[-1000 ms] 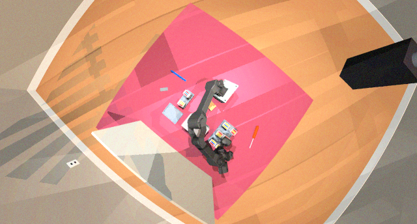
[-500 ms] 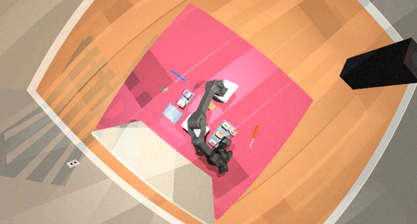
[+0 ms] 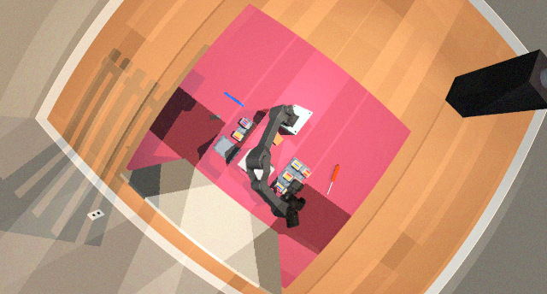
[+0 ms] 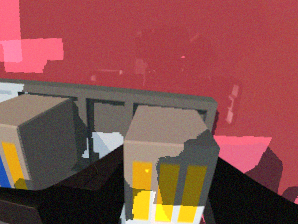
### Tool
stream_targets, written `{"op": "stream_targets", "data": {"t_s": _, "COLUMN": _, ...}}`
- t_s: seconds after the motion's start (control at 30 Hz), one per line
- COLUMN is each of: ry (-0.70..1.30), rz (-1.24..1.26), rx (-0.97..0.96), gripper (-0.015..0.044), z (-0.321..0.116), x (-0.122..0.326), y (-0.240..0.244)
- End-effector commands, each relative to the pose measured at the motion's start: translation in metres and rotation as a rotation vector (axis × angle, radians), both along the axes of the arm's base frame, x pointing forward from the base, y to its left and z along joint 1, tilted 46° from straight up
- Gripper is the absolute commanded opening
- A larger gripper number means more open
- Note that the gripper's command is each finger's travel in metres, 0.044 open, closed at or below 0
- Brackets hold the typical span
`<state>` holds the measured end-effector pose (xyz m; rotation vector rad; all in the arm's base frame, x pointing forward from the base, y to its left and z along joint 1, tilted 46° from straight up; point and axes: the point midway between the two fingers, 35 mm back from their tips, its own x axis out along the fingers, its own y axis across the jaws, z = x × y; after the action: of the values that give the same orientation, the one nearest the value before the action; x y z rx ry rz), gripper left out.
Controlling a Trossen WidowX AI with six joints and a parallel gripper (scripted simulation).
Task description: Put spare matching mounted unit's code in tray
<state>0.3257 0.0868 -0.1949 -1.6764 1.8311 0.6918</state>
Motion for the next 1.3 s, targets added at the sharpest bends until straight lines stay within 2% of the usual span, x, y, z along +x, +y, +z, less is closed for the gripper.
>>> {"op": "stream_targets", "data": {"t_s": 0.0, "ry": -0.002, "rz": 0.001, "rx": 0.002, "gripper": 0.0000, "z": 0.007, "x": 0.002, "y": 0.009}}
{"op": "stream_targets", "data": {"t_s": 0.27, "ry": -0.002, "rz": 0.007, "rx": 0.002, "gripper": 0.0000, "z": 0.051, "x": 0.005, "y": 0.054}}
{"op": "stream_targets", "data": {"t_s": 0.5, "ry": -0.005, "rz": 0.016, "rx": 0.002, "gripper": 0.0000, "z": 0.056, "x": 0.007, "y": 0.058}}
{"op": "stream_targets", "data": {"t_s": 0.9, "ry": -0.001, "rz": 0.008, "rx": 0.004, "gripper": 0.0000, "z": 0.110, "x": 0.006, "y": 0.101}}
{"op": "stream_targets", "data": {"t_s": 1.1, "ry": 0.000, "rz": 0.008, "rx": 0.006, "gripper": 0.0000, "z": 0.117, "x": 0.008, "y": 0.101}}
{"op": "stream_targets", "data": {"t_s": 1.27, "ry": 0.002, "rz": 0.012, "rx": 0.020, "gripper": 0.0000, "z": 0.144, "x": 0.024, "y": 0.081}}
